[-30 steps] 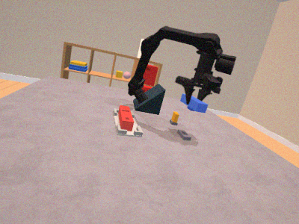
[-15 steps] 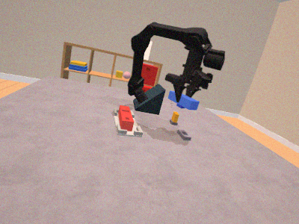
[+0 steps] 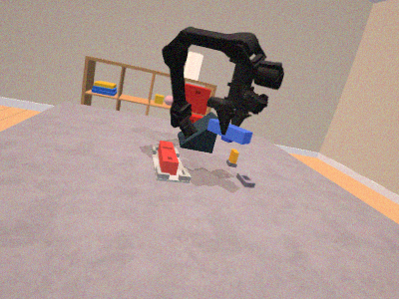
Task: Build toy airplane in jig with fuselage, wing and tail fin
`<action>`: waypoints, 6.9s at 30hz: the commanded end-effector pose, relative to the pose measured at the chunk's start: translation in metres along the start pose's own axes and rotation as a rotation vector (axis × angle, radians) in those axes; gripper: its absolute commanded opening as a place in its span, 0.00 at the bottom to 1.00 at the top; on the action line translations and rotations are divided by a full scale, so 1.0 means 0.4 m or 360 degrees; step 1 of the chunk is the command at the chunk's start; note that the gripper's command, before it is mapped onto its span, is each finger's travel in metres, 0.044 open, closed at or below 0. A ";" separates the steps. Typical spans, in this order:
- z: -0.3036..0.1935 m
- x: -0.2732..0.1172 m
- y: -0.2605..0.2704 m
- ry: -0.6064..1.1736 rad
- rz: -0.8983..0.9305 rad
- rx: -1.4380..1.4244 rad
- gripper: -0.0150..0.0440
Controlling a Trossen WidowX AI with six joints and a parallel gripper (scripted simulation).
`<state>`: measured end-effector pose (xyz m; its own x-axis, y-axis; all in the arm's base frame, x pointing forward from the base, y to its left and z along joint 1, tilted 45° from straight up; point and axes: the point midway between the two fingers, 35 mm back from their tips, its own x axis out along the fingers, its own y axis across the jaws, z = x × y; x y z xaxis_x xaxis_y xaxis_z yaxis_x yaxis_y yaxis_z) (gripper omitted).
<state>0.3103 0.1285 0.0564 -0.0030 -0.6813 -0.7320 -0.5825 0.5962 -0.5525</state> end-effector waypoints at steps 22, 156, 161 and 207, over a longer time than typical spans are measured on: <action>-0.158 0.026 -0.128 -0.0007 -0.0015 -0.0686 0.25; -0.384 -0.014 -0.210 -0.0065 -0.0095 -0.1199 1.00; -0.385 -0.012 -0.211 -0.0078 -0.0072 -0.0415 1.00; -0.137 0.002 0.390 0.0000 -0.0019 0.1046 1.00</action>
<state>0.2010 0.1740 0.0240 0.0079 -0.6726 -0.7399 0.0272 0.7398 -0.6722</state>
